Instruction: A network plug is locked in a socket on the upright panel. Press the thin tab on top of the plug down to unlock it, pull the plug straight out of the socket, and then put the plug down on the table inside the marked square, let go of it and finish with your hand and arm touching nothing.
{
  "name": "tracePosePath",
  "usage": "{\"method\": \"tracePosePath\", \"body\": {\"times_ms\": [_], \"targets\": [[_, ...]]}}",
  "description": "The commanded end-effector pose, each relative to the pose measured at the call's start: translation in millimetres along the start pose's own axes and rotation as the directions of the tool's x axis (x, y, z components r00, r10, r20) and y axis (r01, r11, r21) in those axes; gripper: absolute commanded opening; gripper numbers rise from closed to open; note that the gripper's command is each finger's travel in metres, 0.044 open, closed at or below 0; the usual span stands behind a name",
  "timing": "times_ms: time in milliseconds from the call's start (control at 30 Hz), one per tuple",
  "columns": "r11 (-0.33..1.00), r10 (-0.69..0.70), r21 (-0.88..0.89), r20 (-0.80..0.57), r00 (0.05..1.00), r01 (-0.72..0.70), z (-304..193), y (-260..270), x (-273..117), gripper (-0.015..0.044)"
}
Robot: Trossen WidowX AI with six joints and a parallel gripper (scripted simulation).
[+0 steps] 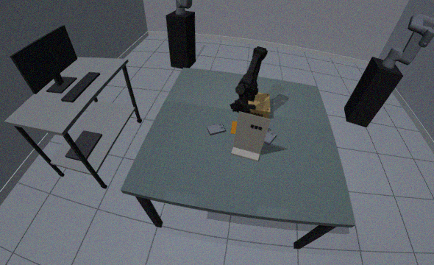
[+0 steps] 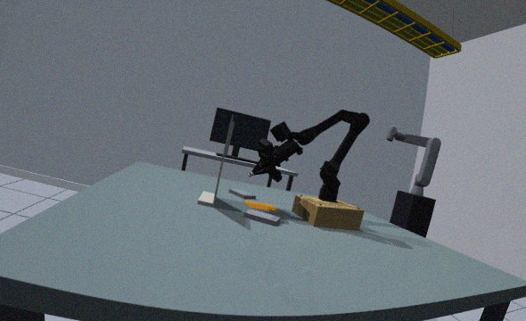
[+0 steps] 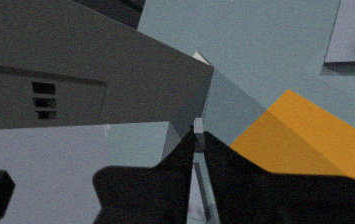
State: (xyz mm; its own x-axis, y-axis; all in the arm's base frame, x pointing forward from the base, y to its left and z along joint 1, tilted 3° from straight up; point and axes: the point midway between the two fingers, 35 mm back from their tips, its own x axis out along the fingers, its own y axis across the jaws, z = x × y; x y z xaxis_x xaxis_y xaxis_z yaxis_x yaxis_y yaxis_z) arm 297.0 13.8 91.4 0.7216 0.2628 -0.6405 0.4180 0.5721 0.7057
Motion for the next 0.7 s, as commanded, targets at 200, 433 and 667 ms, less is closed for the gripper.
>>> {"method": "tracePosePath", "body": {"times_ms": [200,433,667], "targets": [[0.994,-0.111,-0.040,-0.161,0.981,0.106,-6.1,-34.8,-1.8,0.0000],[0.989,-0.148,-0.049,-0.280,0.949,0.139,-12.8,-54.7,-8.6,0.0000],[0.989,-0.150,-0.045,-0.337,0.930,0.144,-16.2,-62.5,-13.1,0.0000]]}}
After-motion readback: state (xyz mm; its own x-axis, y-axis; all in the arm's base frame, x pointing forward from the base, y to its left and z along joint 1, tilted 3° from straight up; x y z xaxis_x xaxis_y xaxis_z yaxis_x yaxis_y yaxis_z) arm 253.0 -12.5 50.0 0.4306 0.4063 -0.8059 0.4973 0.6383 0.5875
